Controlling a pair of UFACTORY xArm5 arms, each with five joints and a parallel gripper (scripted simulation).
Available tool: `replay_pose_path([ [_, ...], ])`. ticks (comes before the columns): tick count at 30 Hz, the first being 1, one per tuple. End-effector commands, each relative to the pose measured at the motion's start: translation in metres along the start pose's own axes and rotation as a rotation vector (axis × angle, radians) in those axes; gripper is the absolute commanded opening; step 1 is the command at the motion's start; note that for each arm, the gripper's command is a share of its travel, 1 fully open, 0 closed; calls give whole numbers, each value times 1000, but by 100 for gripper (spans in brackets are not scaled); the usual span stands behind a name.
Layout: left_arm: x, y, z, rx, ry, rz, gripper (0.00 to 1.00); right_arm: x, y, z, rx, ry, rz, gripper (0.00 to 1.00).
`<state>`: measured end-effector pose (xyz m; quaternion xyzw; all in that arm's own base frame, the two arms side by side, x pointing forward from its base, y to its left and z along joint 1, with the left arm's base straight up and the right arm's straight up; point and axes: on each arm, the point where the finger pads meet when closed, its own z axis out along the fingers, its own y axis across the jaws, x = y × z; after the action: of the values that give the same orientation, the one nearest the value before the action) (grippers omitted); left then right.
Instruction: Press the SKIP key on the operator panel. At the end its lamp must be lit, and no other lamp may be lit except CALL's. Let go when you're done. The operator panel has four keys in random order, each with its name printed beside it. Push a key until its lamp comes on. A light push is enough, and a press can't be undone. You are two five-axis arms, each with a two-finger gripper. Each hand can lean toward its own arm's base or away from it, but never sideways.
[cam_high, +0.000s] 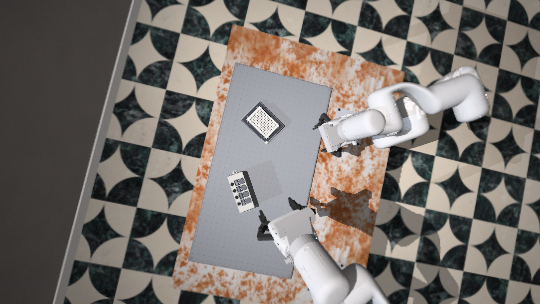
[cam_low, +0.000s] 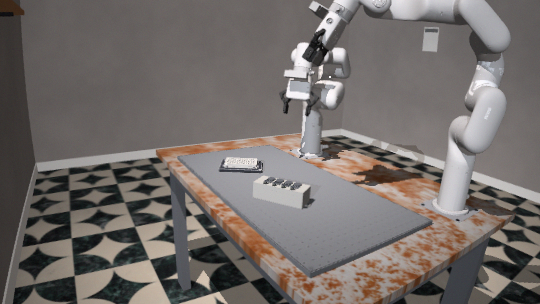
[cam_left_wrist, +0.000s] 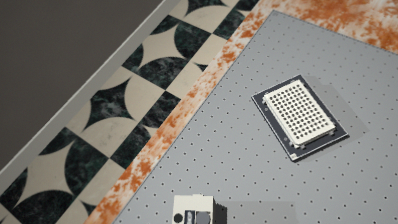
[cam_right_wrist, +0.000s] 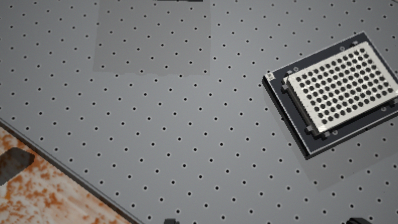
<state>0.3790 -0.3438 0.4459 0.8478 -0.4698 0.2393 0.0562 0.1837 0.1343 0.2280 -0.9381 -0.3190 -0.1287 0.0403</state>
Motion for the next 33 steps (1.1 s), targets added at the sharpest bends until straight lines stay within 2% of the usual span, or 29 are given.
replay_pose_path([
  [1,-4,1,-6,-4,-14,-9,100,1,0,-1,0,3,0,100],
  [15,-52,15,-50,-35,-149,-86,100,1,0,-1,0,3,0,100],
  [17,-52,15,-50,-35,-149,-86,100,1,0,-1,0,3,0,100],
  [33,-103,29,-93,-55,-277,-157,100,1,0,-1,0,3,0,100],
])
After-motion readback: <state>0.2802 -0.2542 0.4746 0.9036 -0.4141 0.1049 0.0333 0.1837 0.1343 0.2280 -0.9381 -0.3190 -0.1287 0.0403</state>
